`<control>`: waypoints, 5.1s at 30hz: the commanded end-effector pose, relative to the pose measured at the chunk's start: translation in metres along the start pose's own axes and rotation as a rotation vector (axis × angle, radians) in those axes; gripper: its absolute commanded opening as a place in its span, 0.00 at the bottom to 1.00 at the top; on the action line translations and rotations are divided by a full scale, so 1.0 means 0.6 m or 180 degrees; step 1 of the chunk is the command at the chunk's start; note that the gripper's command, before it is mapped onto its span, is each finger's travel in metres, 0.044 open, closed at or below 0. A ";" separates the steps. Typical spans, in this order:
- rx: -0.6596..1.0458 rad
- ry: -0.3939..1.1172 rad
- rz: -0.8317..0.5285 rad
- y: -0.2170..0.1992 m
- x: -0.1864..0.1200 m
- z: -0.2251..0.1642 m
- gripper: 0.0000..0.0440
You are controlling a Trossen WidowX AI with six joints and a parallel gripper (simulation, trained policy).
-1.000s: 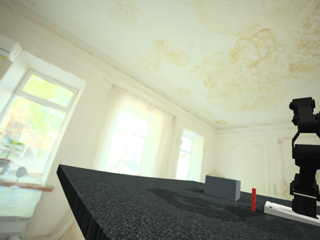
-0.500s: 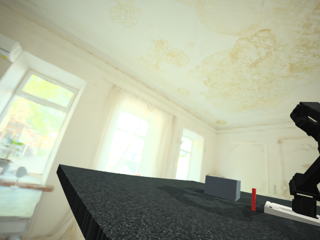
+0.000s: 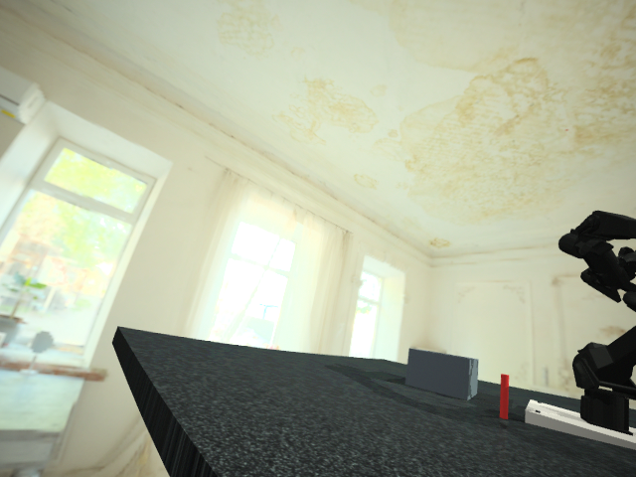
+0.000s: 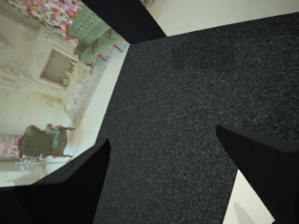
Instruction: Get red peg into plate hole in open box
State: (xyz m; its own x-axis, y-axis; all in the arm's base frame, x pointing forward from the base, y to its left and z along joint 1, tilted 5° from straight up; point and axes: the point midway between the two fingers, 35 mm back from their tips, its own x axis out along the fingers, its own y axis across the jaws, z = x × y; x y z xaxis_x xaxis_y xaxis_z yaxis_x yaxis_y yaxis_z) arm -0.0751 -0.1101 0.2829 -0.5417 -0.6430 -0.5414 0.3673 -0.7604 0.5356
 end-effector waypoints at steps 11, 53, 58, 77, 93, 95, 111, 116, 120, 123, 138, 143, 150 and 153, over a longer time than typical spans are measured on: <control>-0.1189 0.0800 0.0336 0.053 -0.002 -0.122 1.00; -0.4626 0.2955 0.1514 -0.157 -0.246 -0.485 1.00; -0.4857 0.3120 0.1597 -0.206 -0.254 -0.509 1.00; -0.5134 0.3533 0.1634 -0.310 -0.242 -0.573 0.67; -0.5341 0.3630 0.1578 -0.296 -0.251 -0.571 0.00; -0.5345 0.3604 0.1674 -0.284 -0.257 -0.569 0.00; -0.5296 0.3307 0.2224 -0.159 -0.309 -0.546 0.00; -0.5221 0.3223 0.2271 -0.114 -0.317 -0.547 0.00; -0.5156 0.3172 0.2249 -0.082 -0.314 -0.554 0.00; -0.5104 0.3138 0.2225 -0.059 -0.311 -0.561 0.00; -0.4843 0.3012 0.2082 0.037 -0.277 -0.603 0.00; -0.4764 0.2997 0.2019 0.062 -0.262 -0.624 0.00; -0.4706 0.3011 0.1910 0.087 -0.239 -0.653 0.01; -0.4708 0.3030 0.1856 0.092 -0.229 -0.666 0.01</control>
State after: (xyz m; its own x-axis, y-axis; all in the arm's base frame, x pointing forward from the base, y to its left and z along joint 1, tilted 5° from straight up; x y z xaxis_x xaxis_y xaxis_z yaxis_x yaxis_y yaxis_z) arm 0.3169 -0.0948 0.1309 0.2419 -0.2577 -0.9355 0.8917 0.4391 0.1097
